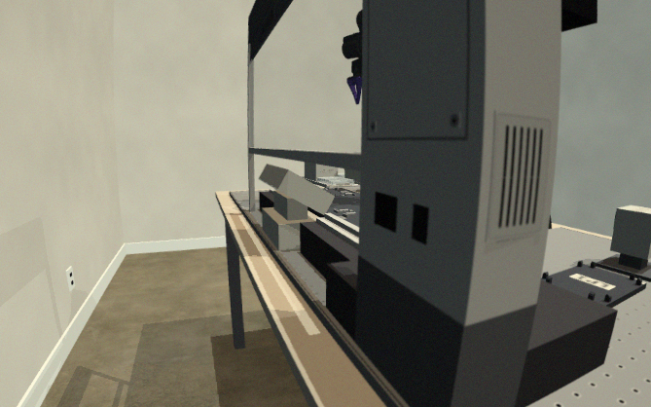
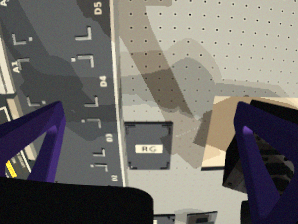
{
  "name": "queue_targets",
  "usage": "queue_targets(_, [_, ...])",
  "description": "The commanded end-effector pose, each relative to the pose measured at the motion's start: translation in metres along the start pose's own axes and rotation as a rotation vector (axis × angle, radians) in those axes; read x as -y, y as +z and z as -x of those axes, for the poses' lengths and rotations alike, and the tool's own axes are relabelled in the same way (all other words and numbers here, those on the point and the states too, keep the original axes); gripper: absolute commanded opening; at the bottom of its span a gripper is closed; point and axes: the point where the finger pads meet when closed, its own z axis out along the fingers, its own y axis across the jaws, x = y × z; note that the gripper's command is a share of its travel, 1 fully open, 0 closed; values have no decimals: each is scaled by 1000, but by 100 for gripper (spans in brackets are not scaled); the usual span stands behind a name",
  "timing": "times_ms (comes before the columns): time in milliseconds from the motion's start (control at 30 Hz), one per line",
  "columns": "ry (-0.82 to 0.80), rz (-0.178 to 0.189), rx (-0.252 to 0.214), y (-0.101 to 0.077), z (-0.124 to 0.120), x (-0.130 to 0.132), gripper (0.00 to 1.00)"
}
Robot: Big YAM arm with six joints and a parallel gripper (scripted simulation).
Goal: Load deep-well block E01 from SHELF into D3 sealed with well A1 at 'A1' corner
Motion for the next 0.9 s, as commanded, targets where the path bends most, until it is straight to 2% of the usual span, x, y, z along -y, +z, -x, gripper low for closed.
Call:
queue_targets(0, [-42, 24, 55, -18, 30, -10, 100])
queue_targets(67, [-42, 23, 55, -18, 40, -9, 100])
queue_targets(133, [-42, 23, 55, -18, 40, -9, 100])
queue_targets(167, [-37, 10, 28, -12, 38, -5, 100])
queue_targets(200, [-28, 0, 4, -3, 25, 9, 100])
queue_targets(467, [-29, 0, 9, -5, 24, 49, 100])
queue_targets(567, [-25, -4, -5, -1, 26, 65, 100])
queue_targets(700, [-29, -3, 10, -4, 31, 64, 100])
queue_targets(733, [-65, 9, 43, -18, 38, 49, 100])
queue_targets(833, [-60, 5, 28, -12, 34, 53, 100])
queue_targets(867, [-41, 7, 52, -18, 51, 56, 100])
